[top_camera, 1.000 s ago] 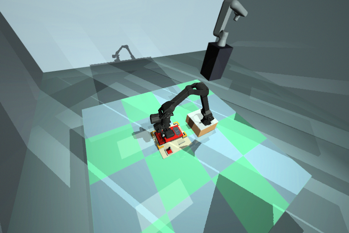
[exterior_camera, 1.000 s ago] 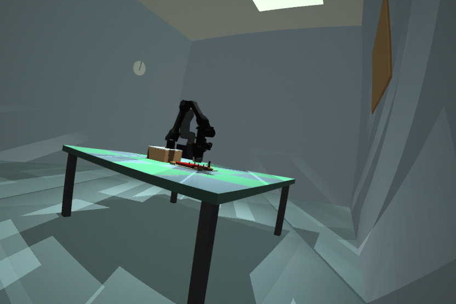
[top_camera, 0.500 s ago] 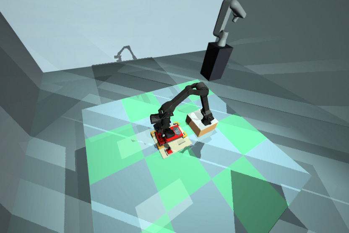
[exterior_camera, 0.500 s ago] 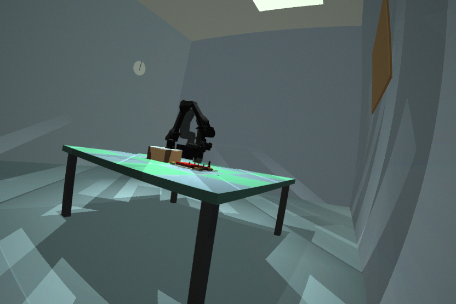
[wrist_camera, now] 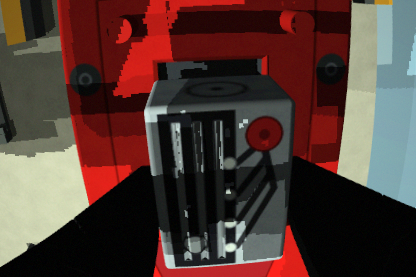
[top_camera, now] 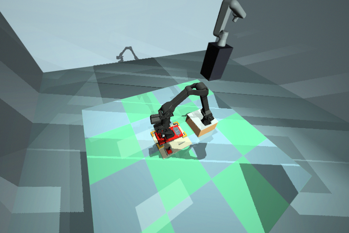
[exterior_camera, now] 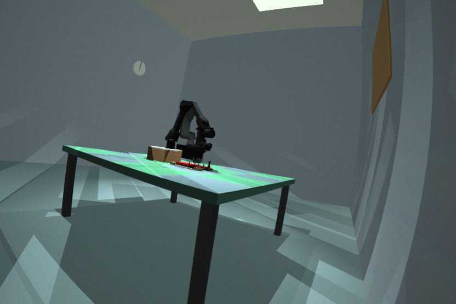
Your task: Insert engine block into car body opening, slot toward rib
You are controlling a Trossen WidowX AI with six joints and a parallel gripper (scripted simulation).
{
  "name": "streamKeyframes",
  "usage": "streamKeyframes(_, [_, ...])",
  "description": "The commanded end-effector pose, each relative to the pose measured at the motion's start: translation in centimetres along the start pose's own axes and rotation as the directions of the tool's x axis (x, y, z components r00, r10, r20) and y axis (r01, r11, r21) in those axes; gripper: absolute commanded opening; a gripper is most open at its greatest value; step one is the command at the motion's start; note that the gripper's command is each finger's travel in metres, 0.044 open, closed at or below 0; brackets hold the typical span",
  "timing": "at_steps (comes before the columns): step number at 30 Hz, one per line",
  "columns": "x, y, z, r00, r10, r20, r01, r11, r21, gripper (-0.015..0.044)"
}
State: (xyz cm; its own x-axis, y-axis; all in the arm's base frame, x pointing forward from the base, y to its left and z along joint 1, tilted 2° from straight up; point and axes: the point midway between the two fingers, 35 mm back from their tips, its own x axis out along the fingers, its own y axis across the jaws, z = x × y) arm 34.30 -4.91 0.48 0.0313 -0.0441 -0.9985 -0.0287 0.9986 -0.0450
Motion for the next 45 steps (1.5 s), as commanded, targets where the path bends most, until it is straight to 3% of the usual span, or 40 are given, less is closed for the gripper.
streamKeyframes(1, [0.15, -0.02, -0.03, 1.000, -0.001, -0.001, 0.001, 1.000, -0.027, 0.0159])
streamKeyframes(45, [1.13, -0.01, -0.04, 1.000, -0.001, -0.001, 0.001, 1.000, 0.005, 0.0159])
